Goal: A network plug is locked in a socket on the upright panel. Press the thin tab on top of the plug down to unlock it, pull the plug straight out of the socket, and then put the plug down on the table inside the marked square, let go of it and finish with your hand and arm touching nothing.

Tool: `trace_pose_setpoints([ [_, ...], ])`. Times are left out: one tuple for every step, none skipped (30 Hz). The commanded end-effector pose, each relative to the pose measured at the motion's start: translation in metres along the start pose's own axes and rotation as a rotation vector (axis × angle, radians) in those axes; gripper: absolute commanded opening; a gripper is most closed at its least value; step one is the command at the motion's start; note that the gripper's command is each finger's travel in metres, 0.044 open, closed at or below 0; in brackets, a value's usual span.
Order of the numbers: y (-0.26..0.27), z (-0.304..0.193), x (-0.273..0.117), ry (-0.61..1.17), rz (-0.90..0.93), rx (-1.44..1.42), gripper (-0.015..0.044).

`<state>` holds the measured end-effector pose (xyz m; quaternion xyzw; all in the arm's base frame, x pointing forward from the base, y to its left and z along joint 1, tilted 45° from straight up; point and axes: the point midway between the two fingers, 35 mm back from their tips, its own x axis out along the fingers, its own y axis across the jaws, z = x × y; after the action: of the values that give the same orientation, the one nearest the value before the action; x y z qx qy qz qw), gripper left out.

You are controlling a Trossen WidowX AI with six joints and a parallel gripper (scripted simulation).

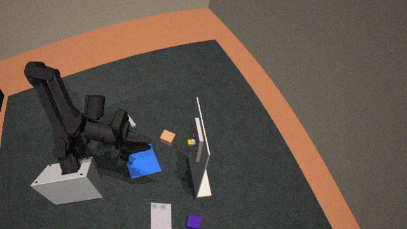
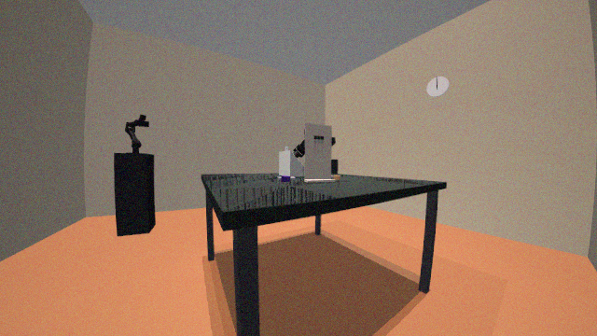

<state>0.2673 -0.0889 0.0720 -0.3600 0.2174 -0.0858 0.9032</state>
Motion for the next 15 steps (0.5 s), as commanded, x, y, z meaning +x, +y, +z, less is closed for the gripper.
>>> trace_pose_setpoints([
  [-0.001, 0.003, 0.008, -0.001, -0.005, -0.005, 0.0156],
  [-0.001, 0.003, 0.01, -0.001, -0.005, -0.004, 0.0156],
  [-0.001, 0.004, 0.012, -0.002, -0.006, -0.004, 0.0156],
  [-0.002, 0.005, 0.014, -0.004, -0.007, -0.005, 0.0156],
  [-0.002, 0.005, 0.016, -0.005, -0.009, -0.005, 0.0156],
  [-0.002, 0.006, 0.017, -0.007, -0.01, -0.006, 0.0156],
  [-0.002, 0.007, 0.019, -0.008, -0.012, -0.006, 0.0156],
  [-0.002, 0.007, 0.021, -0.01, -0.014, -0.006, 0.0156],
  [-0.002, 0.008, 0.023, -0.012, -0.015, -0.007, 0.0156],
  [-0.003, 0.008, 0.025, -0.013, -0.017, -0.007, 0.0156],
  [-0.003, 0.009, 0.027, -0.015, -0.018, -0.008, 0.0156],
  [-0.003, 0.01, 0.029, -0.016, -0.02, -0.008, 0.0156],
  [-0.003, 0.01, 0.031, -0.018, -0.021, -0.008, 0.0156],
  [-0.002, 0.011, 0.033, -0.02, -0.023, -0.009, 0.0156],
  [-0.002, 0.011, 0.035, -0.021, -0.025, -0.009, 0.0156],
])
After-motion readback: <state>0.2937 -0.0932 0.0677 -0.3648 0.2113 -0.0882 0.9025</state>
